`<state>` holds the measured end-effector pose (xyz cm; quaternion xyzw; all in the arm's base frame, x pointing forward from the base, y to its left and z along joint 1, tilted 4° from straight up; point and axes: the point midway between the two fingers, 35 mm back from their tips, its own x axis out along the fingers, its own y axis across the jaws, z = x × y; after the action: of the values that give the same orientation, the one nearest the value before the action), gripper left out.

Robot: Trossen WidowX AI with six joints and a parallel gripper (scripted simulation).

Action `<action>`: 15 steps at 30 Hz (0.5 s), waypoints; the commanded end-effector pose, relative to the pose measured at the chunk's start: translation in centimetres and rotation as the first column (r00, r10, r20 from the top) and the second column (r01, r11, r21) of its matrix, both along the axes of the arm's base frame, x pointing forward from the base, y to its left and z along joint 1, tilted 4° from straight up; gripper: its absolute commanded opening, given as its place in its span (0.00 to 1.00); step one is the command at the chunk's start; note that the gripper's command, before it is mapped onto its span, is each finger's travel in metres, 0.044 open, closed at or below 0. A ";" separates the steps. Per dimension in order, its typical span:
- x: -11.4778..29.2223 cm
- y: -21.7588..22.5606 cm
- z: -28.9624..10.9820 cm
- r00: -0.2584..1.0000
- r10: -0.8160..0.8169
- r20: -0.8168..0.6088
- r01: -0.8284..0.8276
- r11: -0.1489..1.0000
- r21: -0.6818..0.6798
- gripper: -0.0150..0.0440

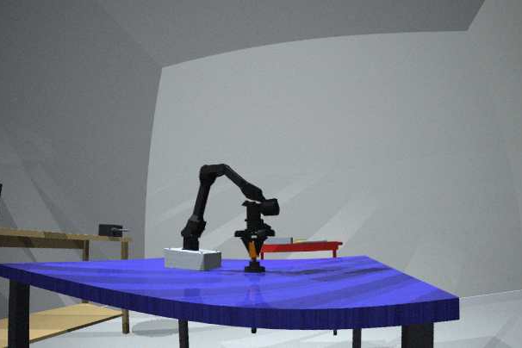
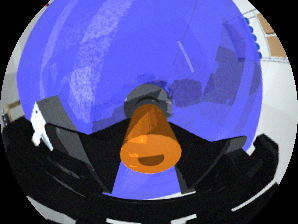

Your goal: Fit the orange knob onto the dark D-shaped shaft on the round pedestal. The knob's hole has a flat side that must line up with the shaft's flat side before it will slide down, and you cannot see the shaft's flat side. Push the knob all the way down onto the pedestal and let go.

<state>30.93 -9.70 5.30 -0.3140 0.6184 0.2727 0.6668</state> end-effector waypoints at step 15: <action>0.0 0.0 -0.2 1.000 0.009 0.003 -0.009 1.000 -0.001 0.25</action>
<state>30.99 -9.69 5.19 -0.3163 0.6170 0.2736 0.6667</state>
